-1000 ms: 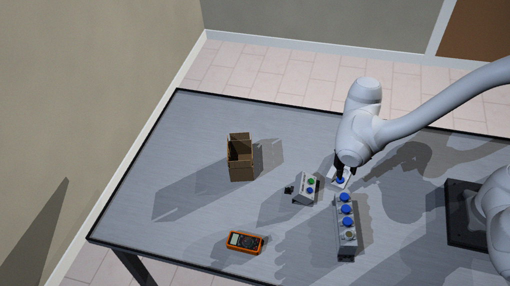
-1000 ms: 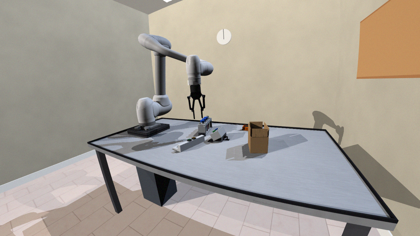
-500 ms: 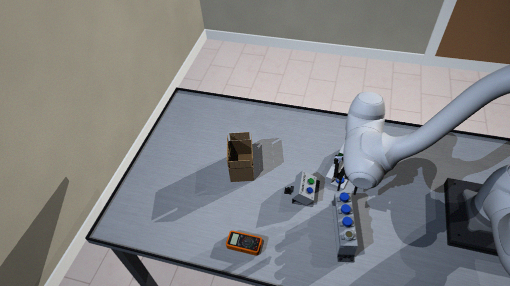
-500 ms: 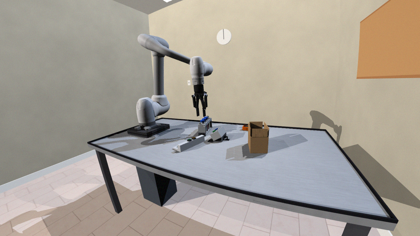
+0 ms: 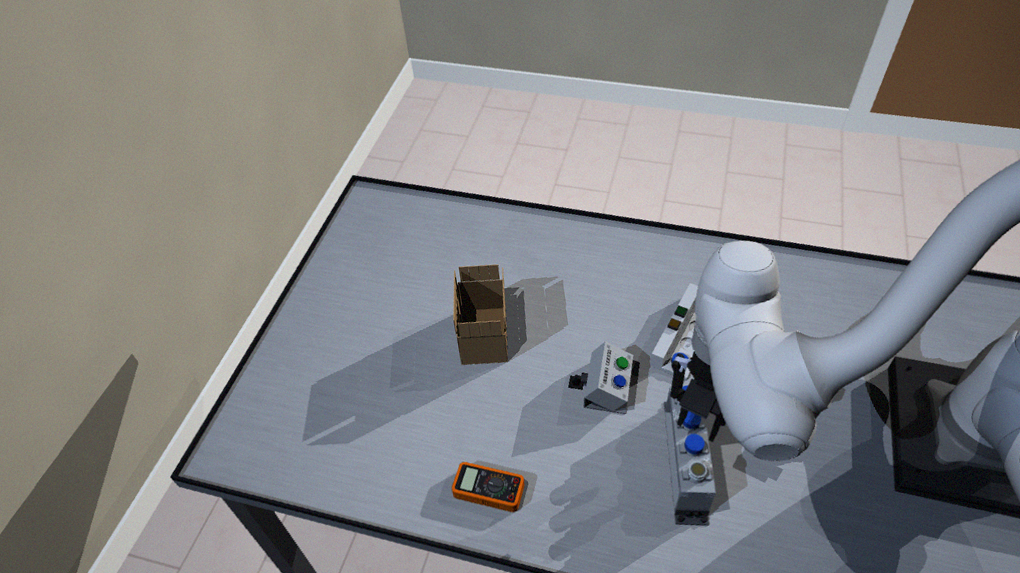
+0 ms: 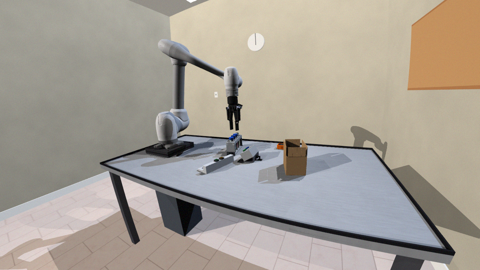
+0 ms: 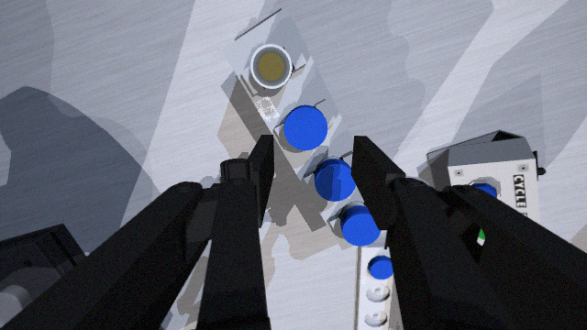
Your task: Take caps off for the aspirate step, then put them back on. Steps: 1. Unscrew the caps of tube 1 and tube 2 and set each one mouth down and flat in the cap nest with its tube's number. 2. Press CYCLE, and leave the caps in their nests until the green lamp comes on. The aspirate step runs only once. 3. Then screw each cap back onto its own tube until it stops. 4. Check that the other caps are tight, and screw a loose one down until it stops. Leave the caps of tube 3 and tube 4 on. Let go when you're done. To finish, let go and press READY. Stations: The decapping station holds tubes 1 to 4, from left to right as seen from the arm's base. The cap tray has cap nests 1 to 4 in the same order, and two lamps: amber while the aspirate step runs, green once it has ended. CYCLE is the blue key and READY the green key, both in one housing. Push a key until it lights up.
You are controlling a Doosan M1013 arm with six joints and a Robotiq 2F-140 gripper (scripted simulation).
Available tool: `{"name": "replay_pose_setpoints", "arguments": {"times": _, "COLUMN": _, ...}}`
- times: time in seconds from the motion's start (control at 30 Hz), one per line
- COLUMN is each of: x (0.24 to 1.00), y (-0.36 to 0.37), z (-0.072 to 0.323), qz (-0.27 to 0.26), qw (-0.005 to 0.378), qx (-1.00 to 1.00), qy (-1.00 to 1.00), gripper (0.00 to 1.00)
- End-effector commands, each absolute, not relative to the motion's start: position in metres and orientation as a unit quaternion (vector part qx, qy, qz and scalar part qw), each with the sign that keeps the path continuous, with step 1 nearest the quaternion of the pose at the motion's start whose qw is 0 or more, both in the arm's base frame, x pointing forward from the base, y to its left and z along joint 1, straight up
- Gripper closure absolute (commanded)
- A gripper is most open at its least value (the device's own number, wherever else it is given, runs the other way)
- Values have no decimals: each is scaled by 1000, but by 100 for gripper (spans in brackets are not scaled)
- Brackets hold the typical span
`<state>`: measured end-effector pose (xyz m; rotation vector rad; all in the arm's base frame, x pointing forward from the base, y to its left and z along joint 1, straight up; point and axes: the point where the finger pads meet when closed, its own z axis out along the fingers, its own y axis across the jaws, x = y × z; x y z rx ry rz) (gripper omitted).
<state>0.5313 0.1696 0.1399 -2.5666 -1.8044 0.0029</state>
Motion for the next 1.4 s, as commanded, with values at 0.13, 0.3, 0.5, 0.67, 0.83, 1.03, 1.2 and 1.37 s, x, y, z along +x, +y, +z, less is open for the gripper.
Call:
{"name": "replay_pose_setpoints", "arguments": {"times": 0.13, "x": 531, "y": 181, "z": 140, "qz": 1, "qw": 1, "qx": -819, "qy": -574, "gripper": 59}}
{"name": "replay_pose_setpoints", "arguments": {"times": 0.3, "x": 531, "y": 181, "z": 128, "qz": 2, "qw": 1, "qx": -819, "qy": -574, "gripper": 59}}
{"name": "replay_pose_setpoints", "arguments": {"times": 0.5, "x": 531, "y": 181, "z": 110, "qz": 2, "qw": 1, "qx": -819, "qy": -574, "gripper": 59}}
{"name": "replay_pose_setpoints", "arguments": {"times": 0.67, "x": 531, "y": 181, "z": 105, "qz": 2, "qw": 1, "qx": -819, "qy": -574, "gripper": 59}}
{"name": "replay_pose_setpoints", "arguments": {"times": 0.83, "x": 531, "y": 181, "z": 105, "qz": 2, "qw": 1, "qx": -819, "qy": -574, "gripper": 59}}
{"name": "replay_pose_setpoints", "arguments": {"times": 1.03, "x": 531, "y": 181, "z": 102, "qz": 2, "qw": 1, "qx": -819, "qy": -574, "gripper": 59}}
{"name": "replay_pose_setpoints", "arguments": {"times": 1.2, "x": 531, "y": 181, "z": 99, "qz": 2, "qw": 1, "qx": -819, "qy": -574, "gripper": 59}}
{"name": "replay_pose_setpoints", "arguments": {"times": 1.37, "x": 531, "y": 181, "z": 98, "qz": 2, "qw": 1, "qx": -819, "qy": -574, "gripper": 59}}
